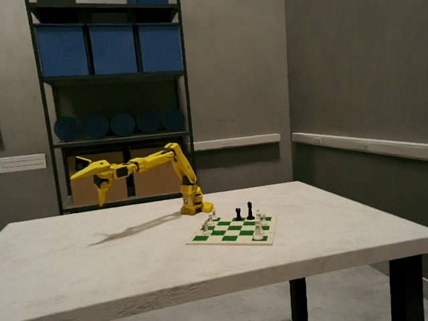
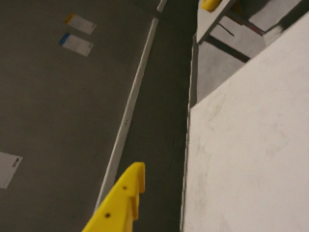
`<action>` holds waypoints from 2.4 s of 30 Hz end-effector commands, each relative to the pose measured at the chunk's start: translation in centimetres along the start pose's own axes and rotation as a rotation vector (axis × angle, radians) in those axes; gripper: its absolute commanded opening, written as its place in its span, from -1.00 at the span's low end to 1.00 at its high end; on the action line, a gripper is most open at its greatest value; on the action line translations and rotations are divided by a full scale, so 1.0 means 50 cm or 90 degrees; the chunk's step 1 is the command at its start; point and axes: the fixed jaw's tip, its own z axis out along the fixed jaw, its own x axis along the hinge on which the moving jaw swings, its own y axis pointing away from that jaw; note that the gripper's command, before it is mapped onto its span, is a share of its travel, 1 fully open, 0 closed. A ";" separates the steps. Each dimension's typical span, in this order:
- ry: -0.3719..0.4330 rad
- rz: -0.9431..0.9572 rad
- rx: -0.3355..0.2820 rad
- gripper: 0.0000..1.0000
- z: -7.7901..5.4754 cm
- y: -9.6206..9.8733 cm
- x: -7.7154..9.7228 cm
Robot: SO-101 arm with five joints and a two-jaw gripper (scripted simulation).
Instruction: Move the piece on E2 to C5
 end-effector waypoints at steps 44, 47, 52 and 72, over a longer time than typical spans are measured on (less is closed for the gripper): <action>-0.002 0.001 -0.004 1.00 -0.002 0.004 -0.002; -0.002 0.001 -0.004 1.00 -0.002 0.004 -0.002; -0.002 0.001 -0.005 1.00 -0.002 0.006 -0.003; 0.127 -0.105 -0.049 0.84 -0.082 0.127 0.114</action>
